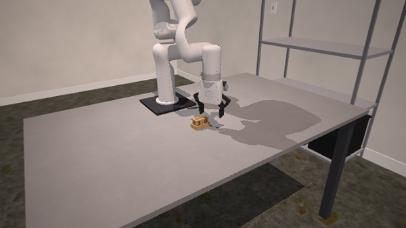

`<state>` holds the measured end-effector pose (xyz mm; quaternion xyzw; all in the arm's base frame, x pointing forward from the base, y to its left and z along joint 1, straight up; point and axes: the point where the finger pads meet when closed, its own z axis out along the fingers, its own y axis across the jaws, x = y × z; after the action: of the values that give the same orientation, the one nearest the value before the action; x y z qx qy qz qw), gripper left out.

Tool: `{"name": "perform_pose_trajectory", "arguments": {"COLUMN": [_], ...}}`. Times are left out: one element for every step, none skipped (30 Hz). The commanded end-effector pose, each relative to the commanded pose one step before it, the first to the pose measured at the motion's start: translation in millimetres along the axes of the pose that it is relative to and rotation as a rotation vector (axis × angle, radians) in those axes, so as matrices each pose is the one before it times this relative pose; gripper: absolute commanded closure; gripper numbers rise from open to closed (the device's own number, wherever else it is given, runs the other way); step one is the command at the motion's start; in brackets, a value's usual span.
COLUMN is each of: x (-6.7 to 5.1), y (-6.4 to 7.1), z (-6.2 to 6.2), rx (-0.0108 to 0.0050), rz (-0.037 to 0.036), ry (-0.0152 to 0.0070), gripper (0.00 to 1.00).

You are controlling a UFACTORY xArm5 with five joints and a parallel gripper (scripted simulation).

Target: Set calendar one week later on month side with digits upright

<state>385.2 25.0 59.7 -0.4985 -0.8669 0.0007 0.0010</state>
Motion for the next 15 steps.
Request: {"name": "perform_pose_trajectory", "arguments": {"x": [5.15,1.98,0.0,0.0,3.03,3.75,4.01,3.76,3.03,2.0,0.92,0.16,0.0,0.0,0.0], "y": [4.63,1.07,0.0,0.0,1.61,2.03,2.2,2.06,1.67,1.09,0.49,0.08,0.0,0.0,0.0], "z": [-0.45,0.21,0.0,0.0,0.31,0.39,0.42,0.4,0.32,0.21,0.1,0.02,0.0,0.0,0.0], "rx": [-0.0033,-0.00001,0.0,0.0,-0.00001,-0.00001,-0.00001,-0.00001,-0.00001,-0.00001,0.0,0.0,0.0,0.0,0.0], "rz": [0.00137,0.0,0.0,0.0,0.0,0.0,0.0,0.0,0.0,0.0,0.0,0.0,0.0,0.0,0.0], "ry": [-0.00161,0.0,0.0,0.0,0.00001,0.00001,0.00001,0.00001,0.00001,0.00001,0.0,0.0,0.0,0.0,0.0], "gripper": [0.0,0.0,0.0,0.0,0.0,0.0,0.0,0.0,0.0,0.0,0.0,0.0,0.0,0.0,0.0]}}
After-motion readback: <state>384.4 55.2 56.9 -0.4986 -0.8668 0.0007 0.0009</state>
